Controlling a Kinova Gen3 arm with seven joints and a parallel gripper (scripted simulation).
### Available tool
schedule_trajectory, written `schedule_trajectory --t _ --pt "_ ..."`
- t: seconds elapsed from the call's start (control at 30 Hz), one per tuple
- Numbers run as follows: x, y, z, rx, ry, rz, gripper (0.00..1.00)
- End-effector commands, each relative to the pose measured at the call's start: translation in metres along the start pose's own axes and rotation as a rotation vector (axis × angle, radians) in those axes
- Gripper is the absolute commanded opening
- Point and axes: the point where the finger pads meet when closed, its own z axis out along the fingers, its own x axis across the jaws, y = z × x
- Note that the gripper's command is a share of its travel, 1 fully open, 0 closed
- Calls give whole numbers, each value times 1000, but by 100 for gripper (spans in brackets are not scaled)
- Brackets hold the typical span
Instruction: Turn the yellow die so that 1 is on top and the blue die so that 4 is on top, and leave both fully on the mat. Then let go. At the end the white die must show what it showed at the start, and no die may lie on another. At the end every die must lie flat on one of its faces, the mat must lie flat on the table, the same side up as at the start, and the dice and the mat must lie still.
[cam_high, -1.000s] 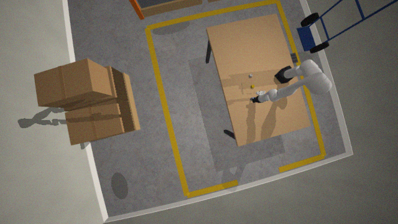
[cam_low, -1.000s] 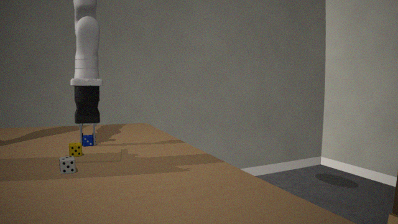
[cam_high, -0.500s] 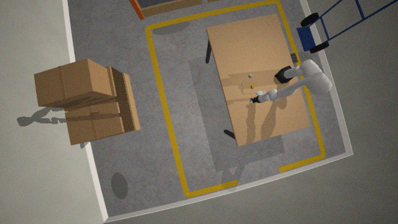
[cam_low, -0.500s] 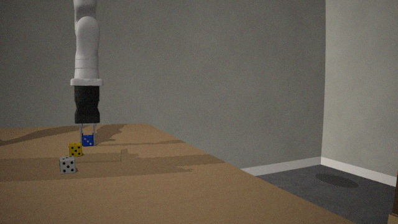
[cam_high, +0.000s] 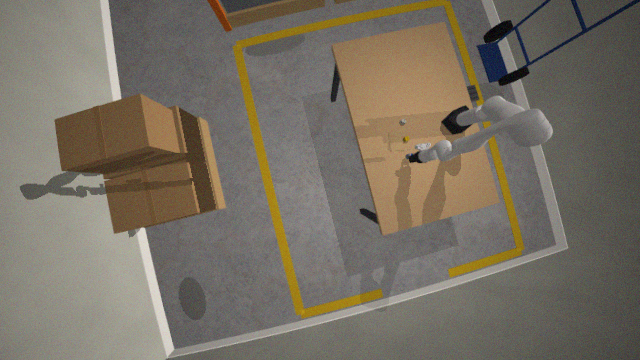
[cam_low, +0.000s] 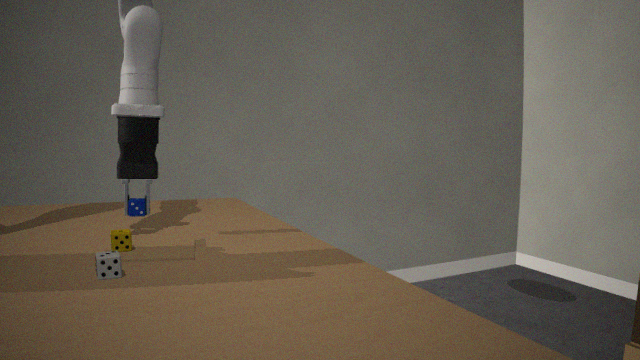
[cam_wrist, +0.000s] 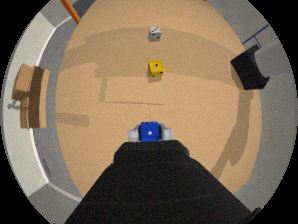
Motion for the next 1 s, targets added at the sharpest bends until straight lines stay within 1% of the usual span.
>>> schedule_trajectory --t 0.0,0.13,0.27,0.47,0.97 --pt "-6 11 -25 -19 -24 -14 57" --pt "-5 11 -47 -19 -24 -14 57" --pt "-5 11 -60 -19 -24 -14 57" --pt "-5 11 -63 -19 -24 -14 57" --pt "-4 10 -63 -18 -23 -2 57"
